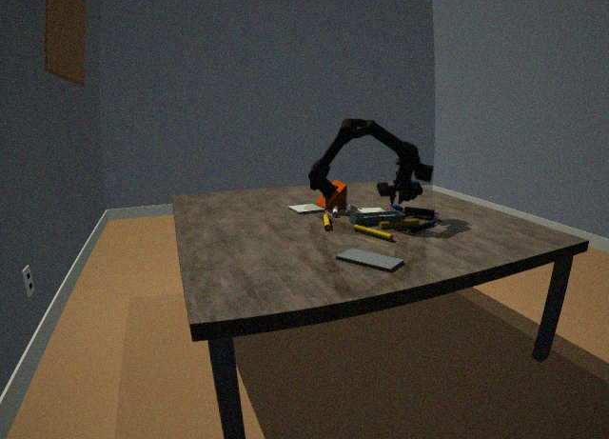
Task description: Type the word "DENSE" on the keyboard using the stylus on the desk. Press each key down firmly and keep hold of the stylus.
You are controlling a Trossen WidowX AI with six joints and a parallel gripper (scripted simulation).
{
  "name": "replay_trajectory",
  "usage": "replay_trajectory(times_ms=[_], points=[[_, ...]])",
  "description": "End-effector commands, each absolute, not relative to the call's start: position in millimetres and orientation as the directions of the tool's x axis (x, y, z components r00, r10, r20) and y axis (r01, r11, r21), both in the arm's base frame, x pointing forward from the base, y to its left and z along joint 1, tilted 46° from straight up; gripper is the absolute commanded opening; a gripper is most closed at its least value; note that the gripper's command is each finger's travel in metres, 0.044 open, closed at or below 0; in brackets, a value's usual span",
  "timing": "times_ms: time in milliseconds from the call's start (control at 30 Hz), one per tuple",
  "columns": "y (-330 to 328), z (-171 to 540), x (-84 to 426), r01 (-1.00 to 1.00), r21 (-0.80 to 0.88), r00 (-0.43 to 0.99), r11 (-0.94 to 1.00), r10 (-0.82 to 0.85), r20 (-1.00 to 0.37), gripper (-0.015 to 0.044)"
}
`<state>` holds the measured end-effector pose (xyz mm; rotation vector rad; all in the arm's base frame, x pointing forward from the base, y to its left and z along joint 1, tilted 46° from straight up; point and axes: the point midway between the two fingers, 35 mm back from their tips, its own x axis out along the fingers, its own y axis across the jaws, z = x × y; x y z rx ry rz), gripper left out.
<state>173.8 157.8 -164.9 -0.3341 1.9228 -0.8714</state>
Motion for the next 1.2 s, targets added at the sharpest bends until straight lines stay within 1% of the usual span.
replay_trajectory(times_ms=[0,500,667,767,1000,1167], points=[[154,-168,174,0.124,-0.697,-0.495,0.707,-0.564,-0.661,0.015],[150,-172,174,0.125,-0.697,-0.495,0.706,-0.564,-0.661,0.015],[152,-171,174,0.128,-0.696,-0.5,0.706,-0.56,-0.66,0.0019],[152,-171,174,0.128,-0.696,-0.5,0.706,-0.56,-0.66,0.0],[153,-170,174,0.128,-0.696,-0.5,0.706,-0.56,-0.66,0.0],[171,-152,174,0.128,-0.696,-0.501,0.707,-0.56,-0.66,0.0]])
